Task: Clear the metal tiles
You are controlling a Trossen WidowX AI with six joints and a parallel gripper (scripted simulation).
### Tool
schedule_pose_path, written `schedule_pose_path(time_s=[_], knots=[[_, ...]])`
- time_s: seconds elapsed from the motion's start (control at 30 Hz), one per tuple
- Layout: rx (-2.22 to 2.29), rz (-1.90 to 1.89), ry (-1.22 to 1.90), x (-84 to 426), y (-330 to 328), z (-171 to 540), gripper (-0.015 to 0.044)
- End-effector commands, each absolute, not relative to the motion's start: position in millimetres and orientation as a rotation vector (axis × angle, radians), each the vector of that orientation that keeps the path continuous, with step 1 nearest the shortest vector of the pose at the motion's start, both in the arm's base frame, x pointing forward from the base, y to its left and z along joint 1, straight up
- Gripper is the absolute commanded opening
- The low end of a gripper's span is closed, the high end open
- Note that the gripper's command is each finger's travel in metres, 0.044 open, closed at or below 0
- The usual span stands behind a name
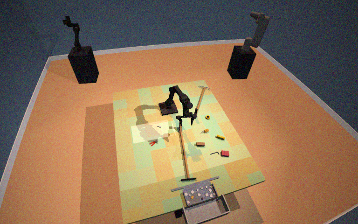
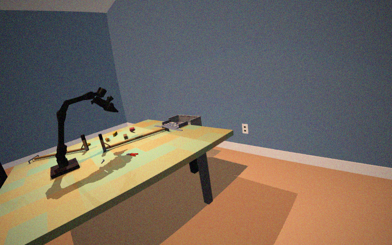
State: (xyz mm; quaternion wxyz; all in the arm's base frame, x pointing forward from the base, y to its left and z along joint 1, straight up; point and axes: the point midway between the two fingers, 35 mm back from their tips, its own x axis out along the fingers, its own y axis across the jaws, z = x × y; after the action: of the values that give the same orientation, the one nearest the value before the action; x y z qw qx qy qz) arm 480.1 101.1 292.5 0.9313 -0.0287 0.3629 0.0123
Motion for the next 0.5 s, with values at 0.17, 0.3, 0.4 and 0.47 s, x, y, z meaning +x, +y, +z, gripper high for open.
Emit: schedule_pose_path(time_s=[0.17, 0.3, 0.4, 0.47], knots=[[-0.075, 0.031, 0.682, 454, 105, 316, 0.044], [-0.078, 0.034, 0.655, 443, 106, 326, 0.044], [-0.079, 0.037, 0.634, 435, 107, 333, 0.044], [-0.08, 0.038, 0.621, 429, 107, 337, 0.044]])
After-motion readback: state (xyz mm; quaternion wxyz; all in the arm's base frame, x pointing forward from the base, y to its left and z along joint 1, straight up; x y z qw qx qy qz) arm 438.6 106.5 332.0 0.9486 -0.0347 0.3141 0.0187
